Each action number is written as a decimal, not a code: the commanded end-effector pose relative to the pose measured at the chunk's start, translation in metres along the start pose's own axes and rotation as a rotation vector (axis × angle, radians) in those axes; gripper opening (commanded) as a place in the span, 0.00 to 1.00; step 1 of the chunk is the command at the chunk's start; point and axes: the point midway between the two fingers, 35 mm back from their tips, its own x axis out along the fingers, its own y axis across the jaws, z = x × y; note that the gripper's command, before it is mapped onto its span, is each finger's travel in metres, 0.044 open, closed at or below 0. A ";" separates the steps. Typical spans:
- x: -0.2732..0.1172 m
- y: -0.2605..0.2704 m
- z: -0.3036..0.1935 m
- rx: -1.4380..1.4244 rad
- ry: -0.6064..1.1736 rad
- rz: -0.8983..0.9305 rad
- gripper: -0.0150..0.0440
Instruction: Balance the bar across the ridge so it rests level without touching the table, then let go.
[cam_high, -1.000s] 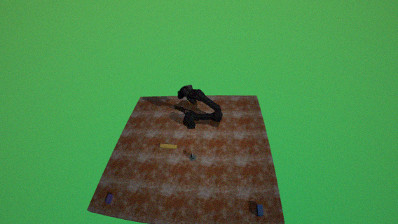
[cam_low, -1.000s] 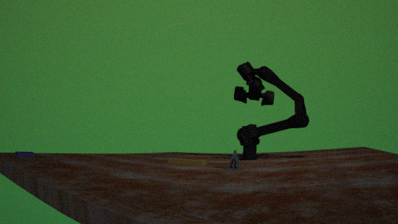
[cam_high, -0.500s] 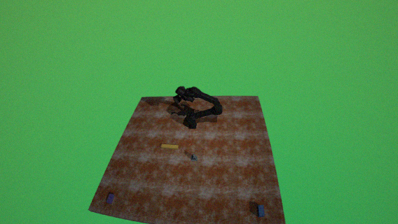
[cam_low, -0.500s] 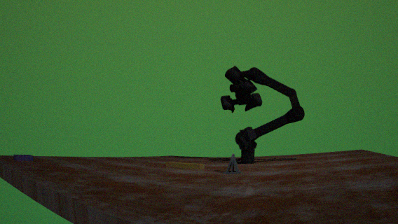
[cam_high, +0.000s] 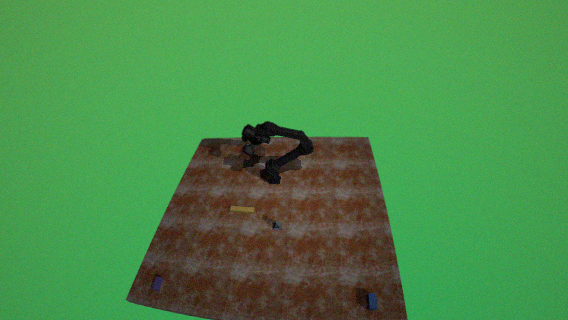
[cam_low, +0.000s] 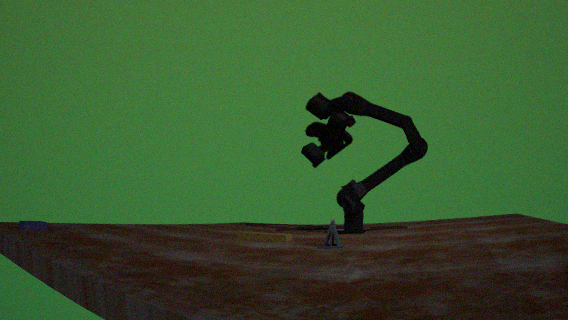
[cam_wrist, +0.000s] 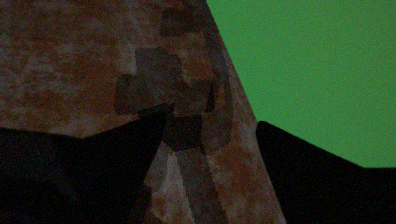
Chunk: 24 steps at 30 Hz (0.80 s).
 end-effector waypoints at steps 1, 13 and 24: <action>0.000 0.016 0.009 -0.154 0.000 0.069 0.79; -0.002 0.074 0.027 -0.674 -0.025 0.281 0.79; -0.014 0.132 0.031 -1.126 -0.099 0.476 0.79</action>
